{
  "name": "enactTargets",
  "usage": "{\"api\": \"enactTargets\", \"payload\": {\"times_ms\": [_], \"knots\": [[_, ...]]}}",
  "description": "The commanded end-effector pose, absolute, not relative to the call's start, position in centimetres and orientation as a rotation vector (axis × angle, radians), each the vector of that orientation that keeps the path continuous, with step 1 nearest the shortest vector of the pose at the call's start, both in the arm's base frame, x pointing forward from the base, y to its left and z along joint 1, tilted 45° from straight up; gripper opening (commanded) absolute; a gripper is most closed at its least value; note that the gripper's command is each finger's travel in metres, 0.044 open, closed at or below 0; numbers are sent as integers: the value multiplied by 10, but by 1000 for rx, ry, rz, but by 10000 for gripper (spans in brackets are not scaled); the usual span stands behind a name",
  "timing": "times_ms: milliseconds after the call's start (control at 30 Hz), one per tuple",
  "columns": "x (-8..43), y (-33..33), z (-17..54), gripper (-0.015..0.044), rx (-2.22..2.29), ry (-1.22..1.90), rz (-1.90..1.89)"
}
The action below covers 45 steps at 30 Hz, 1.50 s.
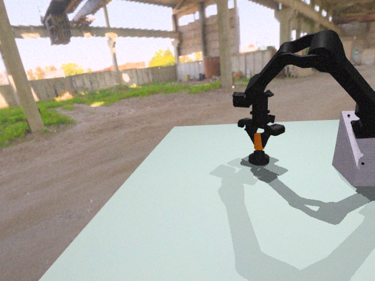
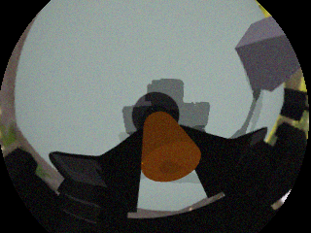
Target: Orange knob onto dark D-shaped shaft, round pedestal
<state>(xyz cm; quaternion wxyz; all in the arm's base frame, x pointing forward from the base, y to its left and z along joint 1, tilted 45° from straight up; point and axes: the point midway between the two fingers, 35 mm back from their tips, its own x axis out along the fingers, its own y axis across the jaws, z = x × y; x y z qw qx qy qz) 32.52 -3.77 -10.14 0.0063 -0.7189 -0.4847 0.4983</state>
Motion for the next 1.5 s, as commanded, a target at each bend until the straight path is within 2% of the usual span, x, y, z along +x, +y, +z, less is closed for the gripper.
{"api": "enactTargets", "payload": {"times_ms": [0, 1000, 1467], "knots": [[325, -37, -102, 0, -2229, -1472, 1570], [325, -36, -102, 0, -2270, -1560, 1538], [326, -36, -103, 0, -2219, -1451, 1577]]}}
